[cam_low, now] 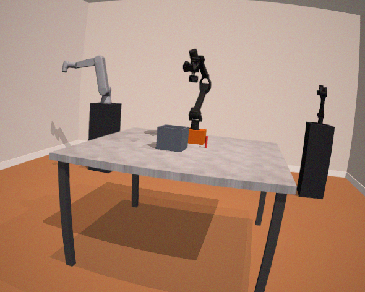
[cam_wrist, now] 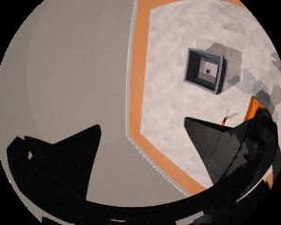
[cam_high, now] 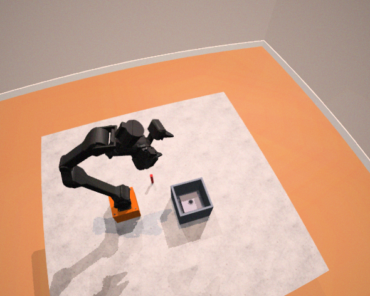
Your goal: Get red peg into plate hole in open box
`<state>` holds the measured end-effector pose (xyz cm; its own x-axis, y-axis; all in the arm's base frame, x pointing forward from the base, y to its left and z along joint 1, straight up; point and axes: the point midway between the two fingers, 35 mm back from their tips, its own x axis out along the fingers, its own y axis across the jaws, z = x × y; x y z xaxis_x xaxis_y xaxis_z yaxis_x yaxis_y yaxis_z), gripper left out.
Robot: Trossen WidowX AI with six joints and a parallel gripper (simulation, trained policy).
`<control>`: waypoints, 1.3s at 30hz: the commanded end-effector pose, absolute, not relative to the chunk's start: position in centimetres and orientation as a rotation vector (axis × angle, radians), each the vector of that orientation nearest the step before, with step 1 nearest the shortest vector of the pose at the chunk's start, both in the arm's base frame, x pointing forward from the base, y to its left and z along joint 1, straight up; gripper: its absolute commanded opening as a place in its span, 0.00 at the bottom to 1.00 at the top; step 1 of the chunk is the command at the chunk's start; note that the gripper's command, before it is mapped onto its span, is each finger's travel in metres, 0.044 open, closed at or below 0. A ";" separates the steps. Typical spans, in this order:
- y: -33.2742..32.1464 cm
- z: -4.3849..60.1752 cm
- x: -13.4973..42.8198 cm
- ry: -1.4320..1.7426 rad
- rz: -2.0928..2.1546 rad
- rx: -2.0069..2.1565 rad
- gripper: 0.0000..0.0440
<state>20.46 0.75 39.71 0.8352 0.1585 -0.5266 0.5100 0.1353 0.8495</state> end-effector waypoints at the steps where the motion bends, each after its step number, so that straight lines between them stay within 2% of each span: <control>1: 1.5 38.4 21.1 0.636 -0.309 1.488 1.00; 21: 8.0 30.1 22.2 1.008 -0.578 1.696 1.00; 39: 12.3 22.1 20.1 1.228 -0.906 1.595 1.00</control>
